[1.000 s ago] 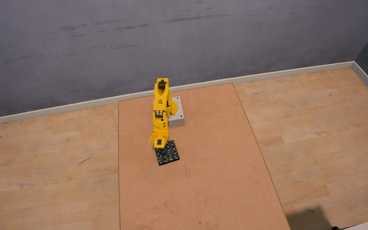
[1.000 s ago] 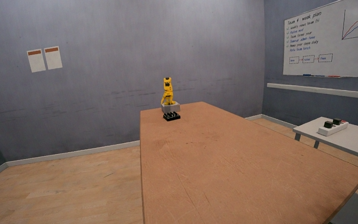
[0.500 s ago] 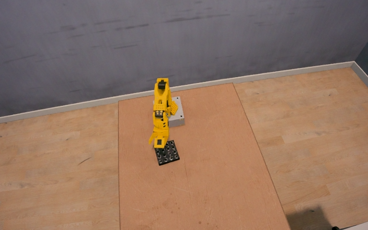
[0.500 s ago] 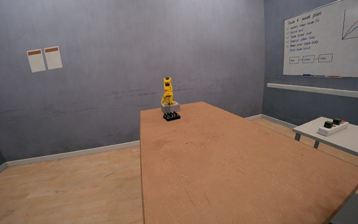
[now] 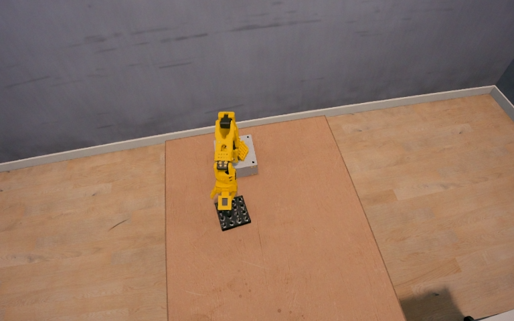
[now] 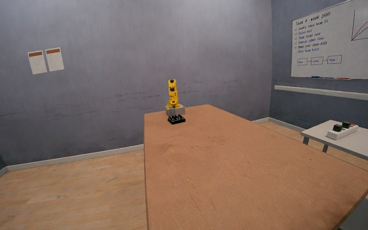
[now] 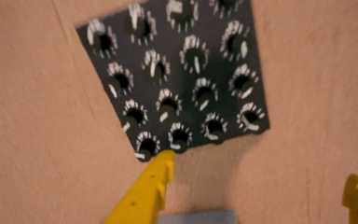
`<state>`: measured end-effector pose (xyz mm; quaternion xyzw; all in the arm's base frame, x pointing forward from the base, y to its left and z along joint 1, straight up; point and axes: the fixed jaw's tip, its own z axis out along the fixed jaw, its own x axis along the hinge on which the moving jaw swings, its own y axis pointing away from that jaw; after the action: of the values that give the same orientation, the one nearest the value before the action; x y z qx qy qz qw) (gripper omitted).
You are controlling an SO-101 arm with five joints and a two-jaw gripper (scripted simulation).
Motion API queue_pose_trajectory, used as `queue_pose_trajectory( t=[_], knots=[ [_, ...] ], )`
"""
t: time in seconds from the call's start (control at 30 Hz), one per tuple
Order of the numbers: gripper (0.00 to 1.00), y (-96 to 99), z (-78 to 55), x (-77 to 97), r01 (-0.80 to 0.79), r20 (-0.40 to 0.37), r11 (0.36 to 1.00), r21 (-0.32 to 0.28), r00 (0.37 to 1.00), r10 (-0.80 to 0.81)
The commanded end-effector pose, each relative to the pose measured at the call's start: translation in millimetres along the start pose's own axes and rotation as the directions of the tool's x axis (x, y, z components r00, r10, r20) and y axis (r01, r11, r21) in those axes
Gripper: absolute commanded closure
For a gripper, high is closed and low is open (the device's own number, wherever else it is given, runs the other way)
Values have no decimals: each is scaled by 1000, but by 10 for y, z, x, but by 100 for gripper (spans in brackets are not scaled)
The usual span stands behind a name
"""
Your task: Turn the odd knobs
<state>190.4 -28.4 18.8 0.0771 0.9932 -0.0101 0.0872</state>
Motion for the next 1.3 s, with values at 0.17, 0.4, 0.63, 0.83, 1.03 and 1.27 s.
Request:
queue_pose_trajectory(
  t=[0.17,0.4,0.63,0.83,1.03,1.27],
  knots=[
    [60,10,128,242,-1,-167,1000,-6,986,0],
    [60,10,133,255,-1,-175,1000,-7,985,-1],
    [60,10,133,255,4,-175,1000,-7,985,-5],
    [60,11,133,256,21,-175,1000,-10,984,-22],
    [60,12,133,258,43,-175,999,-14,984,-45],
    [61,14,132,263,108,-173,994,-26,979,-111]
  ],
)
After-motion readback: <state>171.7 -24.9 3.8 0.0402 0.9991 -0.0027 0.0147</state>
